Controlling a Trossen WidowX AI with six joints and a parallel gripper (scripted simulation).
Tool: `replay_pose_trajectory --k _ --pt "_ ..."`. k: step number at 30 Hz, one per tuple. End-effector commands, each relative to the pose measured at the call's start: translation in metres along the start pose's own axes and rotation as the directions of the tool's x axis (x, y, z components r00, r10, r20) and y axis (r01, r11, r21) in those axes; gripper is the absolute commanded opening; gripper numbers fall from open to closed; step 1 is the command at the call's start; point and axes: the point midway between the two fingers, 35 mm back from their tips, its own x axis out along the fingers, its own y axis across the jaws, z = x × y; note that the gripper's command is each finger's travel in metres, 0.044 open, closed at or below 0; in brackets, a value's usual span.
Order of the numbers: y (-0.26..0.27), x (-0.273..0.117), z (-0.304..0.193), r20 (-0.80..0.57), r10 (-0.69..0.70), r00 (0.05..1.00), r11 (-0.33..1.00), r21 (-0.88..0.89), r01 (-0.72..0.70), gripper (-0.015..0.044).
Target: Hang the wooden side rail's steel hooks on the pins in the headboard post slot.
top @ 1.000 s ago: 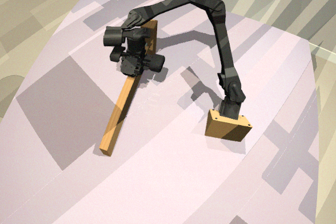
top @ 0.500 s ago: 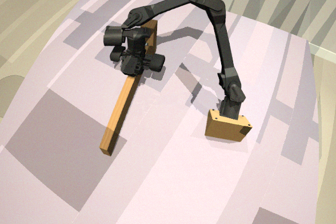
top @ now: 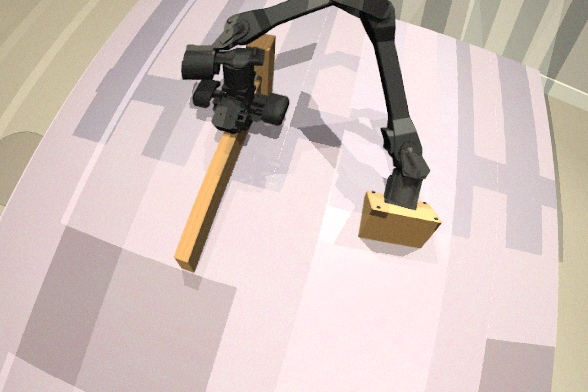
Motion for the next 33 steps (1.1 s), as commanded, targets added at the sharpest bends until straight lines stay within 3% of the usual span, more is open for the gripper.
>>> replay_pose_trajectory --k 1,33 --pt "-0.0025 -0.0050 -0.0017 -0.001 -0.014 1.000 1.000 -0.001 0.014 0.0000" --pt "-0.0024 -0.0049 -0.0051 -0.001 -0.014 1.000 1.000 -0.001 0.014 0.0000"
